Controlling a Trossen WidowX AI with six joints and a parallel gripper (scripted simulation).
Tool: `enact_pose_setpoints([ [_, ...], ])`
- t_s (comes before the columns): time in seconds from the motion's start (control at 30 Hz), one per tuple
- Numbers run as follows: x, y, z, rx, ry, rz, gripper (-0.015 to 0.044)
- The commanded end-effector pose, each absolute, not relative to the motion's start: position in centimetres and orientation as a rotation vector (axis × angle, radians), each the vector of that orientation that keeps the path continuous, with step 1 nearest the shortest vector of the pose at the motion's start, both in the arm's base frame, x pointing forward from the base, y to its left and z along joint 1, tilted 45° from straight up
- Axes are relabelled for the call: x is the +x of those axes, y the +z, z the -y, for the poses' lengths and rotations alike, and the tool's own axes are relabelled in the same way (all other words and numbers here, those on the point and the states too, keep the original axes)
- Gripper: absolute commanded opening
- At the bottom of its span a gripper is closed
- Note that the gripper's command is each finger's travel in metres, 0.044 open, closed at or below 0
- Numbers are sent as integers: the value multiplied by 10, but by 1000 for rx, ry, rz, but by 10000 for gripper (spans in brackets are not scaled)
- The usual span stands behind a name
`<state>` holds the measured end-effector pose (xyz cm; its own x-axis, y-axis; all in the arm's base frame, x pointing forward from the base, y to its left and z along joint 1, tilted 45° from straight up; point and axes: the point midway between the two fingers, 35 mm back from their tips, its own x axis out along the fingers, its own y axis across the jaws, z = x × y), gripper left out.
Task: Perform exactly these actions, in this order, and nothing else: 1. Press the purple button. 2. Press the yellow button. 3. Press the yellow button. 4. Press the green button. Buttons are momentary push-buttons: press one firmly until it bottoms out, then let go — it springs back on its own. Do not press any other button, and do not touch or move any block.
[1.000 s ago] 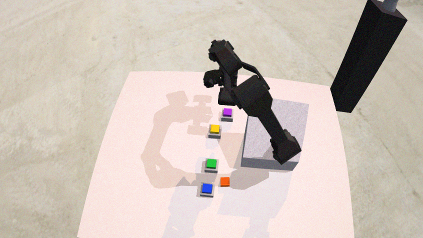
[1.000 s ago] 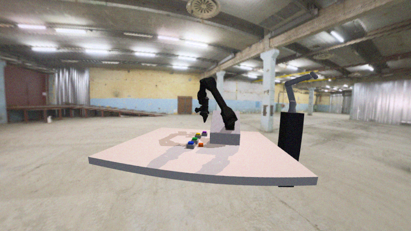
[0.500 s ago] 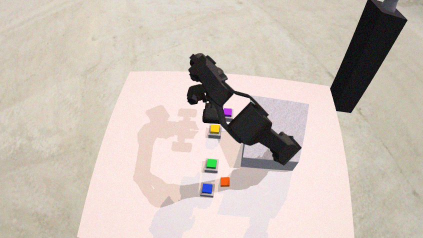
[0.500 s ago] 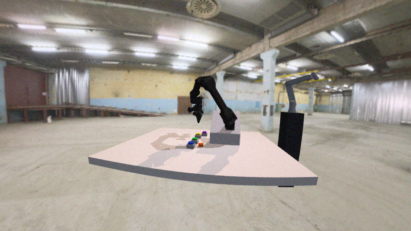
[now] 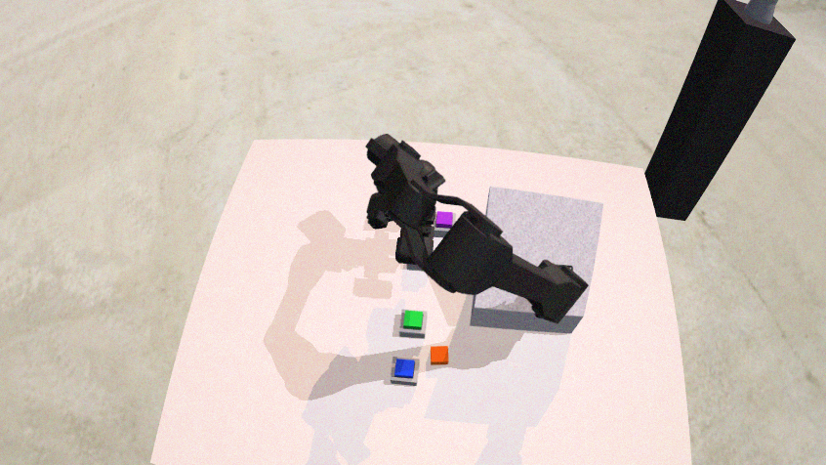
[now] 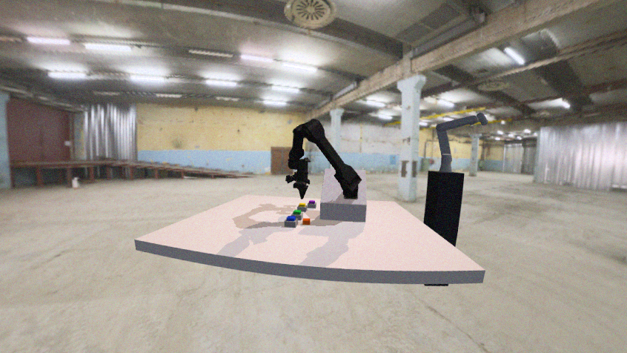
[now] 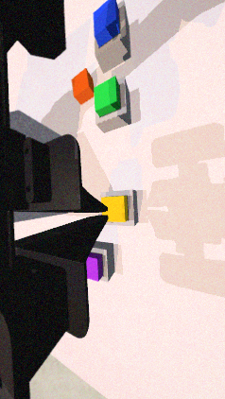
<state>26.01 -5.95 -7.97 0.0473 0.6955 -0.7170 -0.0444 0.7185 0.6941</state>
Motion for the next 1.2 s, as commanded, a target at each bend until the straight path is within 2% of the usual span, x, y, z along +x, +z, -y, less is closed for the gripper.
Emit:
enact_pose_setpoints([
  [0.0,259,-86,52,591,617,-1430,20],
  [1.17,259,-103,35,592,619,-1430,20],
])
